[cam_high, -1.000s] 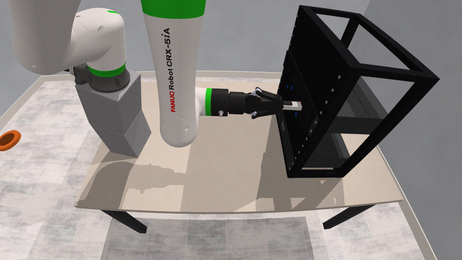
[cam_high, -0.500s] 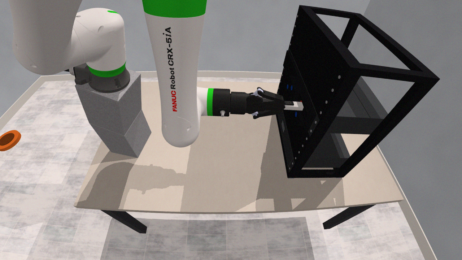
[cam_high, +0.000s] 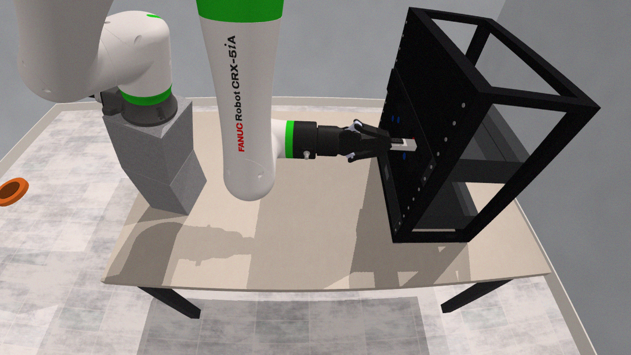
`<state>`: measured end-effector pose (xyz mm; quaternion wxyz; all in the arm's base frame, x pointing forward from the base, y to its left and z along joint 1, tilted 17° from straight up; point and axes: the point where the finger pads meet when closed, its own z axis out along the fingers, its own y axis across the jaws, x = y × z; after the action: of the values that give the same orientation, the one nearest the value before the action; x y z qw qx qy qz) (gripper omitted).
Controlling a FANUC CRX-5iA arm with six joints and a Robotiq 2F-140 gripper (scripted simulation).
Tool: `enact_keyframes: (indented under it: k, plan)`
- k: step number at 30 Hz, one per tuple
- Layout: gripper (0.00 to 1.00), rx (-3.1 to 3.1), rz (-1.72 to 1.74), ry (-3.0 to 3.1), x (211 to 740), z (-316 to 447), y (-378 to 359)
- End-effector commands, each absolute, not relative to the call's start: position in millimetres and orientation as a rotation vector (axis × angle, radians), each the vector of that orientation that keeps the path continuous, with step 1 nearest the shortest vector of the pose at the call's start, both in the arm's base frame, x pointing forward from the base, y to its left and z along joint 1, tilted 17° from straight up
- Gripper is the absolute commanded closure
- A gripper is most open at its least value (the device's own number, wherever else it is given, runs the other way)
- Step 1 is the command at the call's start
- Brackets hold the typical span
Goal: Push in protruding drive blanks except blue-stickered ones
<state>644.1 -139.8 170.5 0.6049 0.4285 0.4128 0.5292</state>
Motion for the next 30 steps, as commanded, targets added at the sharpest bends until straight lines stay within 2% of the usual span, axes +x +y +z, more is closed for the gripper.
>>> enact_keyframes:
  k: [1,30]
  plan:
    - [1.0,0.991,1.225,0.955,645.0,170.9,-139.7]
    - [1.0,0.991,1.225,0.955,649.6,172.4,-140.1]
